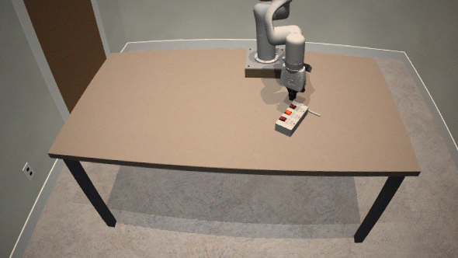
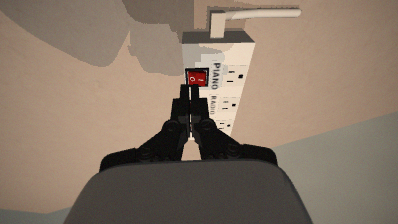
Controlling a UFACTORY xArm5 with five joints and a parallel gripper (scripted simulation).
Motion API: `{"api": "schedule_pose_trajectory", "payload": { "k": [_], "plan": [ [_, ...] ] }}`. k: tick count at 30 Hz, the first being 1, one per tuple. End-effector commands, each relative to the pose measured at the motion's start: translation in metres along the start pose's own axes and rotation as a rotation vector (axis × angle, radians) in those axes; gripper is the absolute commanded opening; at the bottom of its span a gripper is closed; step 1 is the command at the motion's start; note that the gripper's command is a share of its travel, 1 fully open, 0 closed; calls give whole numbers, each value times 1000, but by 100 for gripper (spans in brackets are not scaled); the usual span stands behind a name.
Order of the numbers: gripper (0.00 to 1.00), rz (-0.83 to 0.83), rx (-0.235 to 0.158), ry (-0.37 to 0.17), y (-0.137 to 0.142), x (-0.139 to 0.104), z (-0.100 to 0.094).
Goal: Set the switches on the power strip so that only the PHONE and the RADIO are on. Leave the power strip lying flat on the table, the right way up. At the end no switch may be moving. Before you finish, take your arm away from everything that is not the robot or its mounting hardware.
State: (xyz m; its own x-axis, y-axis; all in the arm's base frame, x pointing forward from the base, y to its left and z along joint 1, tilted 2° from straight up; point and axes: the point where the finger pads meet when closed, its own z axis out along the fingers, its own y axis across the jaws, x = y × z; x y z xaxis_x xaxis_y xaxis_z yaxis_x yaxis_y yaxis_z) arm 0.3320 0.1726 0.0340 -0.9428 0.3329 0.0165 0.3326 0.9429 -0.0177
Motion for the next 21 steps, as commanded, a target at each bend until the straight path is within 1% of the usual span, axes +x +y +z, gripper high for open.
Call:
{"api": "schedule_pose_trajectory", "payload": {
  "k": [1, 17, 18, 19, 21],
  "plan": [
    [0, 0, -2, -2, 1, -1, -2],
    [0, 0, -2, -2, 1, -2, -2],
    [0, 0, -3, -2, 3, -8, -4],
    [0, 1, -3, -2, 6, -20, -6],
    [0, 4, -5, -3, 13, -56, -12]
  ]
}}
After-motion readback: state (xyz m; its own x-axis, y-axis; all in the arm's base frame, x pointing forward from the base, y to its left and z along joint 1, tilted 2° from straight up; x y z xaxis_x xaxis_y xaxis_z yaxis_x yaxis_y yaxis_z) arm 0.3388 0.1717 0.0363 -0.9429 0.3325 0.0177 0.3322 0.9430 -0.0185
